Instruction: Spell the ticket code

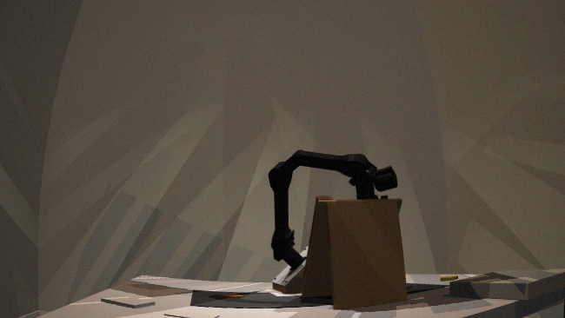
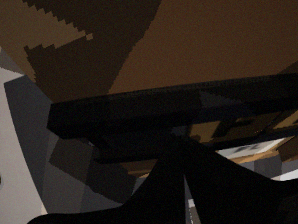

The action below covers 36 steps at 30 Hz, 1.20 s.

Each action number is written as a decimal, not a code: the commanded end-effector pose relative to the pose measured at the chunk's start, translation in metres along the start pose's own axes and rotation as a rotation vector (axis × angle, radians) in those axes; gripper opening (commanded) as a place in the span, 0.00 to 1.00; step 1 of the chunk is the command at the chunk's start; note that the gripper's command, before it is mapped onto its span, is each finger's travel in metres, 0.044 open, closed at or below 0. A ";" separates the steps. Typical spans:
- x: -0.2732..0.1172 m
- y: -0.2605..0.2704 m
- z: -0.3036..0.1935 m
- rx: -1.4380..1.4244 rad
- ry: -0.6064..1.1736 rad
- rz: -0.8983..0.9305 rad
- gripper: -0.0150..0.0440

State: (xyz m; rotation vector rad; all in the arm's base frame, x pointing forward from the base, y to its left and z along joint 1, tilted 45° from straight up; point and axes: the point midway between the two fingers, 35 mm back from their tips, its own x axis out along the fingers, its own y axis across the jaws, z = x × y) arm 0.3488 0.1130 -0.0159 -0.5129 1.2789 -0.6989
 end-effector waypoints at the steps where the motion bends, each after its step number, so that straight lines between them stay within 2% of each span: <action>1: 0.000 0.001 0.003 0.001 -0.007 0.003 0.25; 36: 0.004 -0.008 0.002 0.001 -0.007 0.002 0.25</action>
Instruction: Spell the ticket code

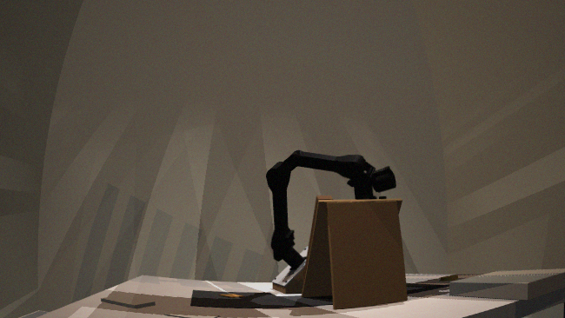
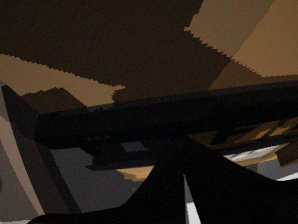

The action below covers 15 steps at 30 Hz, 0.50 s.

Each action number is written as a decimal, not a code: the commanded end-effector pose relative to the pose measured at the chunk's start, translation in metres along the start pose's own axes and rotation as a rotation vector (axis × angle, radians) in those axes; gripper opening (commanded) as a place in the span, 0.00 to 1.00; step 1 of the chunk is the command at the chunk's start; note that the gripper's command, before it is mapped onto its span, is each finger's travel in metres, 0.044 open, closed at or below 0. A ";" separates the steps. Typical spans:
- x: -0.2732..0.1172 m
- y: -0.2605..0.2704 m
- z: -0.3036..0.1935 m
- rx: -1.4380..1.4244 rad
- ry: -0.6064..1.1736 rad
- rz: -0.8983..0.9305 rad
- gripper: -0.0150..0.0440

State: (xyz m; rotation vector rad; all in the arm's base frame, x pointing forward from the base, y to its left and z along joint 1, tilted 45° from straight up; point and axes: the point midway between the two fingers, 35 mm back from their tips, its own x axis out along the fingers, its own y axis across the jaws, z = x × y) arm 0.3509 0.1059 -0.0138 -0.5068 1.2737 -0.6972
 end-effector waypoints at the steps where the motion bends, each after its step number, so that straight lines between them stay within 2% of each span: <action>1: 0.000 -0.003 -0.001 -0.005 -0.003 -0.002 0.25; 15: 0.000 -0.007 0.000 -0.005 -0.003 -0.002 0.25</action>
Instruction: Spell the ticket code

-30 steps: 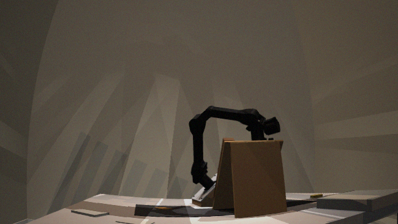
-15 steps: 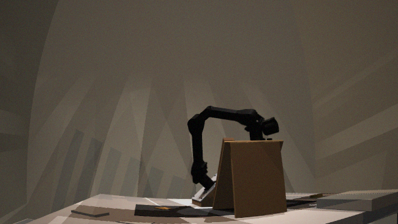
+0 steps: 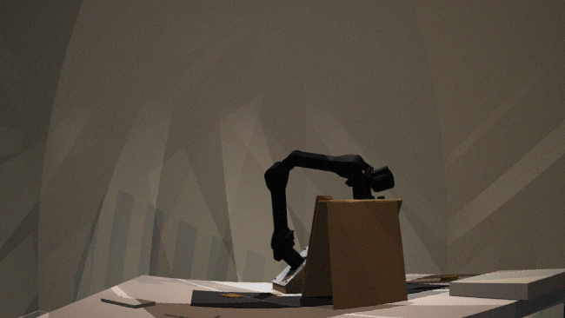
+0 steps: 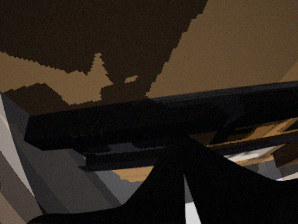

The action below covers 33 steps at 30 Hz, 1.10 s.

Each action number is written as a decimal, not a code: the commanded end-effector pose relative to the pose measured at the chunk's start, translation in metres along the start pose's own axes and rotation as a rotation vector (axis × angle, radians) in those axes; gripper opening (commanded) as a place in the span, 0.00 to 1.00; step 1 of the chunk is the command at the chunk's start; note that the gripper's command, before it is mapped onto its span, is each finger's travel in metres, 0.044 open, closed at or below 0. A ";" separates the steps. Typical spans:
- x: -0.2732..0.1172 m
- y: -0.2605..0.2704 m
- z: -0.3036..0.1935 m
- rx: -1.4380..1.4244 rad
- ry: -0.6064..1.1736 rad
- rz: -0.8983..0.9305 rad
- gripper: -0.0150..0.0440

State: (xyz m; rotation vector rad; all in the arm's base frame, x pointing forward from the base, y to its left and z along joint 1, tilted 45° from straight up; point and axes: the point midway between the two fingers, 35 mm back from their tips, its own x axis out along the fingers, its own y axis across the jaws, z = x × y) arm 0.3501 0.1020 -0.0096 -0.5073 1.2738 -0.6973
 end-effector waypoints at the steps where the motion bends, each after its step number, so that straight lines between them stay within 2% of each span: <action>1: 0.000 -0.002 0.000 -0.004 -0.003 -0.002 0.25; 17: 0.000 -0.007 0.000 -0.005 -0.003 -0.002 0.25; 33: -0.020 -0.002 -0.016 -0.005 -0.002 -0.001 0.25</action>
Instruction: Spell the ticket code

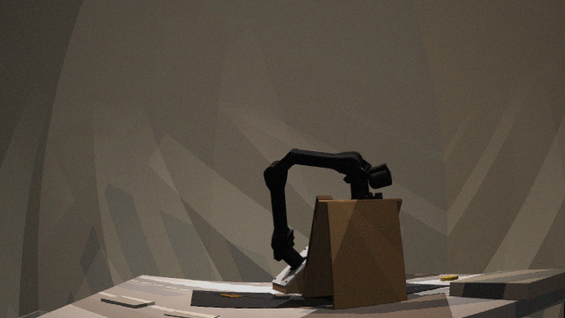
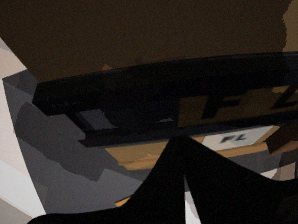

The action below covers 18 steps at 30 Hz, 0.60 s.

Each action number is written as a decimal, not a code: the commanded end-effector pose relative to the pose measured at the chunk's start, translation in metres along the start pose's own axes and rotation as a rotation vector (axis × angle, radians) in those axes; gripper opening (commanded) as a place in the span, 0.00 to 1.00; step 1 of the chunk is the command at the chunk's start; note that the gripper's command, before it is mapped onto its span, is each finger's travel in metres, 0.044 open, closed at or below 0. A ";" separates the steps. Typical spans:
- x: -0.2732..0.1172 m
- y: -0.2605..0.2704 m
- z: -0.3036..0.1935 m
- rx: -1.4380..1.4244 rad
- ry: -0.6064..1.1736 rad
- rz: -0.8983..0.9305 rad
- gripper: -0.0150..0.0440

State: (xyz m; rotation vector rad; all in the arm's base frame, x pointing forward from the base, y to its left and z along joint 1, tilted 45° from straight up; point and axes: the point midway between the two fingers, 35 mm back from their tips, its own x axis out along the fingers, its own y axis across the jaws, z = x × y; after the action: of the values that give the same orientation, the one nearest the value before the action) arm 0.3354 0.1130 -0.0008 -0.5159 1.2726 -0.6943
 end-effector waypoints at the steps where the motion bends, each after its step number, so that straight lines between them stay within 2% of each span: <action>1: -0.005 -0.001 -0.005 0.002 0.002 0.002 0.25; 6: -0.008 -0.001 -0.007 0.001 0.002 0.002 0.25; 9: -0.026 -0.004 -0.015 -0.007 -0.085 -0.017 0.39; 18: -0.120 -0.044 -0.080 -0.008 -0.645 -0.005 0.79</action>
State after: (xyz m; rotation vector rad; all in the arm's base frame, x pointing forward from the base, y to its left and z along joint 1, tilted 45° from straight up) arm 0.2521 0.1698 0.0778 -0.6667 0.7881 -0.5212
